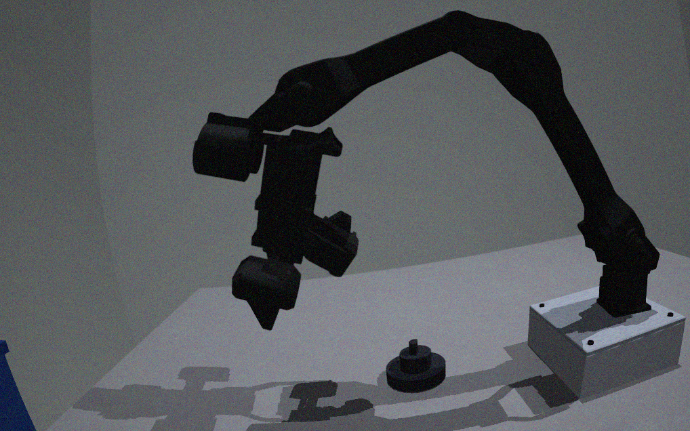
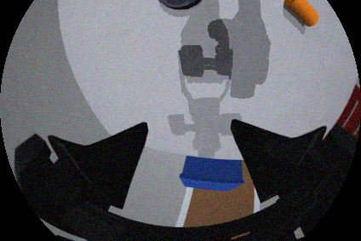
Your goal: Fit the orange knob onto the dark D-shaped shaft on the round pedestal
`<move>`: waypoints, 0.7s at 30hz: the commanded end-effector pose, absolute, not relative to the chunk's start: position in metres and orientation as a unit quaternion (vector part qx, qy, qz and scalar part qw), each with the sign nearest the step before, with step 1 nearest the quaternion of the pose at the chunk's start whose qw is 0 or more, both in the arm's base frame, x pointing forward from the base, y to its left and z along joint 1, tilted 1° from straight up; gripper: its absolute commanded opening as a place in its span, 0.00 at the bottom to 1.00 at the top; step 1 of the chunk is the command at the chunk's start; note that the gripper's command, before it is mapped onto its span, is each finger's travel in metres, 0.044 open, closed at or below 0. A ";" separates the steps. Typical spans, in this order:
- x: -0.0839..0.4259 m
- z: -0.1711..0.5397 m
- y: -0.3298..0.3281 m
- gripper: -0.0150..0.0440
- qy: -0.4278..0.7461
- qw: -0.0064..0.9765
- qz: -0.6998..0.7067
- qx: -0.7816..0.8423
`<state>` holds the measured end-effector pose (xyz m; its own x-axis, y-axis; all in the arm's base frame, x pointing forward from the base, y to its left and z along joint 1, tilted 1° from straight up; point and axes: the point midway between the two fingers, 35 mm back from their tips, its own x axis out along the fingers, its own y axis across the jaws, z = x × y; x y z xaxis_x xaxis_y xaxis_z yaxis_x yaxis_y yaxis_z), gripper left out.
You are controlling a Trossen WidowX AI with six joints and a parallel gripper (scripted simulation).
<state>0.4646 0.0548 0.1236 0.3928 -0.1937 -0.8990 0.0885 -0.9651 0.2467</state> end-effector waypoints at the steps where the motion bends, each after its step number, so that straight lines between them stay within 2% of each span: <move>1: 0.464 0.123 0.056 0.98 -0.034 0.122 -0.551 0.825; 8: 0.429 0.103 0.116 1.00 -0.137 -0.104 -0.565 0.807; 15: 0.380 0.084 0.172 1.00 -0.276 -0.324 -0.557 0.713; 21: 0.348 0.074 0.199 1.00 -0.367 -0.428 -0.534 0.630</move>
<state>0.3980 0.1567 0.0883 0.2621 -0.0546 -0.9635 -0.6459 -0.7517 -0.1331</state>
